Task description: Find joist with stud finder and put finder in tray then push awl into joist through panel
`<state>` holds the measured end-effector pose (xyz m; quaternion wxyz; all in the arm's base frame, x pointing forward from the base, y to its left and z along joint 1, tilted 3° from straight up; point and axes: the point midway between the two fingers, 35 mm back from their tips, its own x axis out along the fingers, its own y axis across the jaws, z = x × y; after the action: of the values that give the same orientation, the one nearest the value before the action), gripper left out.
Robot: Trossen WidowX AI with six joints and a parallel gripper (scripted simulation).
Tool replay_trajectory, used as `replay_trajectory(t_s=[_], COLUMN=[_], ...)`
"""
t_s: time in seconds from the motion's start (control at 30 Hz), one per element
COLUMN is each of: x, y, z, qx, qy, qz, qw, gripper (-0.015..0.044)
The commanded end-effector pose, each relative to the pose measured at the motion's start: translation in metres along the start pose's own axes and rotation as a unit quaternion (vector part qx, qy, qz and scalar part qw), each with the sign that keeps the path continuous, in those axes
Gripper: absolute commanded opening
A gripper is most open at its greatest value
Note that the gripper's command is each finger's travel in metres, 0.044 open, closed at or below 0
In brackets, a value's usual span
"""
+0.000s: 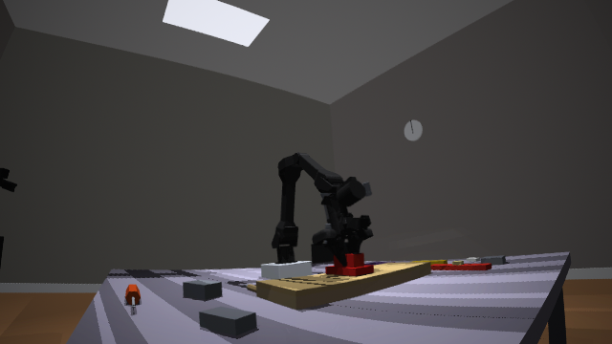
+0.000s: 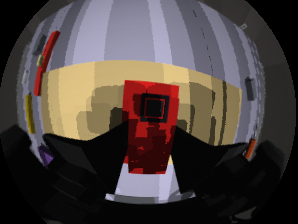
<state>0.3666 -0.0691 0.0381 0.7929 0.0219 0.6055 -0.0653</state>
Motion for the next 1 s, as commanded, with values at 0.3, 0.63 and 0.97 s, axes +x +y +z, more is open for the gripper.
replay_trajectory(t_s=[0.3, 0.63, 0.97], x=[0.000, 0.000, 0.000], y=[0.020, 0.036, 0.051], z=[0.000, 0.000, 0.000], qx=[0.001, 0.001, 0.001], qy=[0.000, 0.000, 0.000], qz=[0.001, 0.002, 0.003], qw=[1.000, 1.000, 1.000], gripper=[0.0000, 0.0000, 0.0000])
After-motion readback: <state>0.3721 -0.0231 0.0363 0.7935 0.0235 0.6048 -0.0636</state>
